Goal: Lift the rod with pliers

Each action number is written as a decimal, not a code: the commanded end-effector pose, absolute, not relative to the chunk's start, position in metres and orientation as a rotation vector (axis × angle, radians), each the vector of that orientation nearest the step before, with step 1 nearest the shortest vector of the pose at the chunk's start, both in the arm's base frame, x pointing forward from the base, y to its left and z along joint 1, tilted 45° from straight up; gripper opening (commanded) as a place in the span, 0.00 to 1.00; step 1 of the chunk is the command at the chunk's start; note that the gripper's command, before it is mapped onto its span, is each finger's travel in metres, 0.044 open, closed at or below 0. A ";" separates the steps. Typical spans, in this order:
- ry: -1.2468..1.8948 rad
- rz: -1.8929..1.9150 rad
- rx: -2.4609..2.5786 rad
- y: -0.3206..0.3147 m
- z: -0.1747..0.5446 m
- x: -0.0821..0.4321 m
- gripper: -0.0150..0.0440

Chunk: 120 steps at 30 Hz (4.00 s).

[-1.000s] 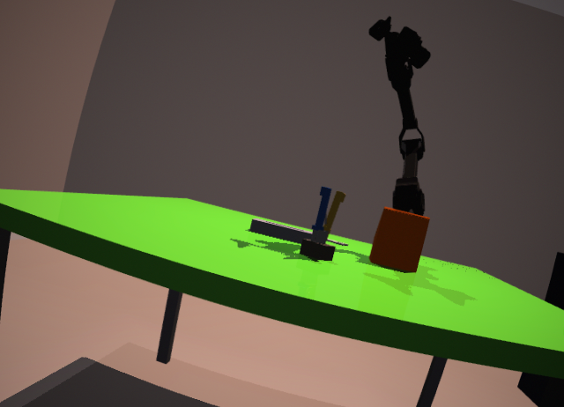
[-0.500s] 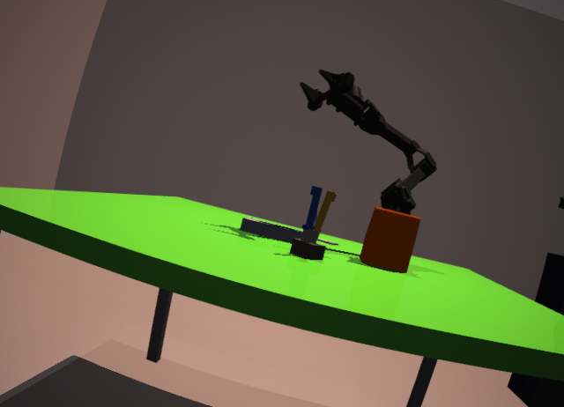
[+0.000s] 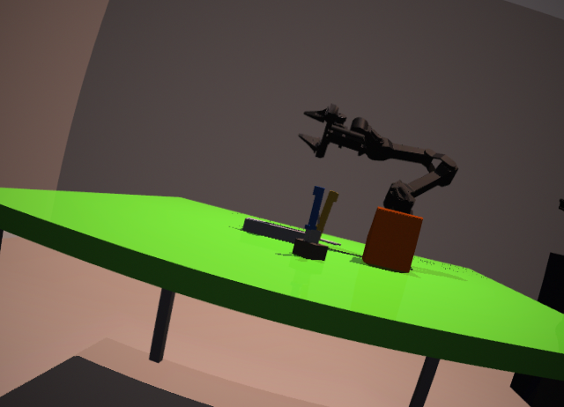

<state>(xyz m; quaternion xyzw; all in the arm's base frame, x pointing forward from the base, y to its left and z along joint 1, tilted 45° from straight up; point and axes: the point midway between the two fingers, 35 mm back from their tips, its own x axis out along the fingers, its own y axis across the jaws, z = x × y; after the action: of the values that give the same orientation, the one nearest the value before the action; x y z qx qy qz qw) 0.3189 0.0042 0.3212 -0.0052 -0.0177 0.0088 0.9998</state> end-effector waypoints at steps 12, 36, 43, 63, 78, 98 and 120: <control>0.523 0.147 0.324 0.107 0.204 0.362 1.00; 1.423 -0.743 0.165 0.267 -0.099 0.185 1.00; 1.229 -1.042 -0.053 0.245 -0.149 0.116 1.00; 1.216 -1.050 -0.060 0.219 -0.130 0.156 1.00; 1.211 -1.053 -0.061 0.187 -0.114 0.198 1.00; 1.207 -1.055 -0.062 0.167 -0.097 0.230 1.00; 1.206 -1.055 -0.063 0.146 -0.119 0.230 1.00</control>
<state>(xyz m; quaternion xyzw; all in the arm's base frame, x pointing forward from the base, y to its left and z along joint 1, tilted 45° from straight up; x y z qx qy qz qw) 0.2308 0.1514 -0.1142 -0.0223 0.5410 -0.4720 0.6957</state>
